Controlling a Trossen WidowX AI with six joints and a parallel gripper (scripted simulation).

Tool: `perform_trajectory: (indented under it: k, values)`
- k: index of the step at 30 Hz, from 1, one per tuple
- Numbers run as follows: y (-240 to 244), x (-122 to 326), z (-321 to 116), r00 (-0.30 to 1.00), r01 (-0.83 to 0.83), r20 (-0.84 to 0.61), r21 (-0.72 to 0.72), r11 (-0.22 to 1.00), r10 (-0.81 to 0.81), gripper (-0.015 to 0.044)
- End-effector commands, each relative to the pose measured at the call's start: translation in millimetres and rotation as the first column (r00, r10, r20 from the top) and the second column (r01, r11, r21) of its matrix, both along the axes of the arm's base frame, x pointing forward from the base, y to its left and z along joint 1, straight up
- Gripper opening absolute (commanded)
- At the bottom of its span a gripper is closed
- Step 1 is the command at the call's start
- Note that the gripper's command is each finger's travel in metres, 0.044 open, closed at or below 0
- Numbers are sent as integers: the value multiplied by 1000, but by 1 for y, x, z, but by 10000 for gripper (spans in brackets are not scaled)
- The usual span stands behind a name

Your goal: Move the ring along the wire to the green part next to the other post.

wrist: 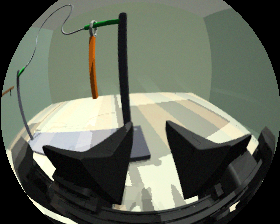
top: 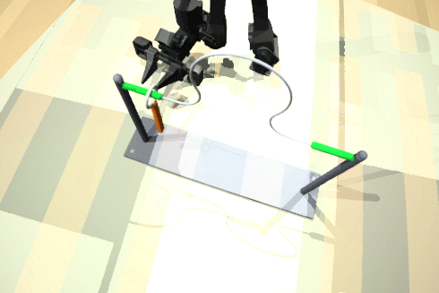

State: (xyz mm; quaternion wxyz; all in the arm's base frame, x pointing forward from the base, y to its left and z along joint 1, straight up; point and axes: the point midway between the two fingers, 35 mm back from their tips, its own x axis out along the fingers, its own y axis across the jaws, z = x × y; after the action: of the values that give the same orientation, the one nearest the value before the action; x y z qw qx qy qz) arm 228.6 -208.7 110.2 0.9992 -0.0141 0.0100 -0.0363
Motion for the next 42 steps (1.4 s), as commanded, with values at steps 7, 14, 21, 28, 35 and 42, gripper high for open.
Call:
perform_trajectory:
  k: [7,14,21,28,35,42]
  values:
    - [69,-11,-22,984,-180,-41,-108,978,176,160]
    - [67,6,-9,983,-181,-28,-74,981,179,160]
    - [73,40,25,982,-187,24,2,982,186,160]
    - [75,46,29,982,-188,31,10,982,187,160]
    - [74,54,29,982,-188,32,9,982,187,160]
    - [74,65,30,982,-188,33,9,982,187,160]
